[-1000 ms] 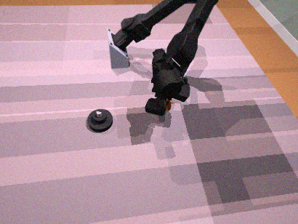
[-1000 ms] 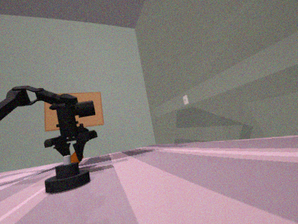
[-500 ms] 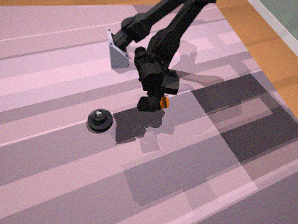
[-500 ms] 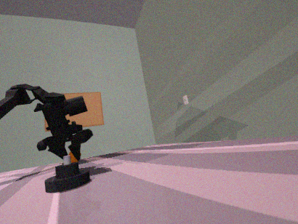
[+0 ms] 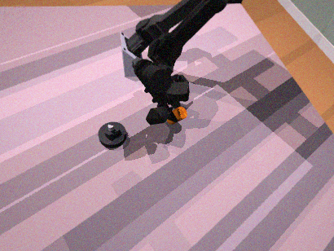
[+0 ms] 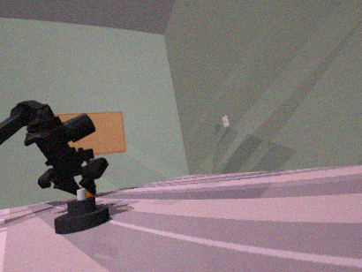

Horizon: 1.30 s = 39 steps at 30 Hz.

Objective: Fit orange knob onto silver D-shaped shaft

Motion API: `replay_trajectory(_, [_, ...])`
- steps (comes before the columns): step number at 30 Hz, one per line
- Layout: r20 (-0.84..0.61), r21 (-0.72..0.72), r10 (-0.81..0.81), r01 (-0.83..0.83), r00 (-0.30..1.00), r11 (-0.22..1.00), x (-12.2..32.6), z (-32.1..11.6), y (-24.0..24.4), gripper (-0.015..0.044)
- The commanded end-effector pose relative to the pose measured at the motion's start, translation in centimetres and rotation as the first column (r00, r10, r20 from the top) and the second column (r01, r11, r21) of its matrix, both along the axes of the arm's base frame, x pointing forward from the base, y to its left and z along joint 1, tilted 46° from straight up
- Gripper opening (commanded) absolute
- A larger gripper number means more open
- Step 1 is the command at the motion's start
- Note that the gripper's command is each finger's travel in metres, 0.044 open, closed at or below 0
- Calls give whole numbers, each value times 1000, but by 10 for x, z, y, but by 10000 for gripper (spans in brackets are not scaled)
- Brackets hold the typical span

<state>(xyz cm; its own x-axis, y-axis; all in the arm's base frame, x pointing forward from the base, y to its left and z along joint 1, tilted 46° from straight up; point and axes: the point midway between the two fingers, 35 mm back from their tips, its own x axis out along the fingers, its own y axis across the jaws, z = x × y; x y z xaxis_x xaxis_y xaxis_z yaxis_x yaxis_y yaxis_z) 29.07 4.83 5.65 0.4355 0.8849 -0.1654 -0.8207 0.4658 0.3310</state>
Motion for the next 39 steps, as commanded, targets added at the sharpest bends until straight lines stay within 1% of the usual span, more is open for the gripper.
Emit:
replay_trajectory(1, [18, 52, -17, 16, 1000, 999, -4, -4, -1, 179])
replay_trajectory(9, [37, 90, -32, 29, 999, 996, -5, -6, -2, 179])
replay_trajectory(18, [23, 62, -20, 18, 1000, 998, -7, -7, -4, 179])
replay_trajectory(39, [22, 60, -19, 17, 1000, 998, -11, -11, -7, 179])
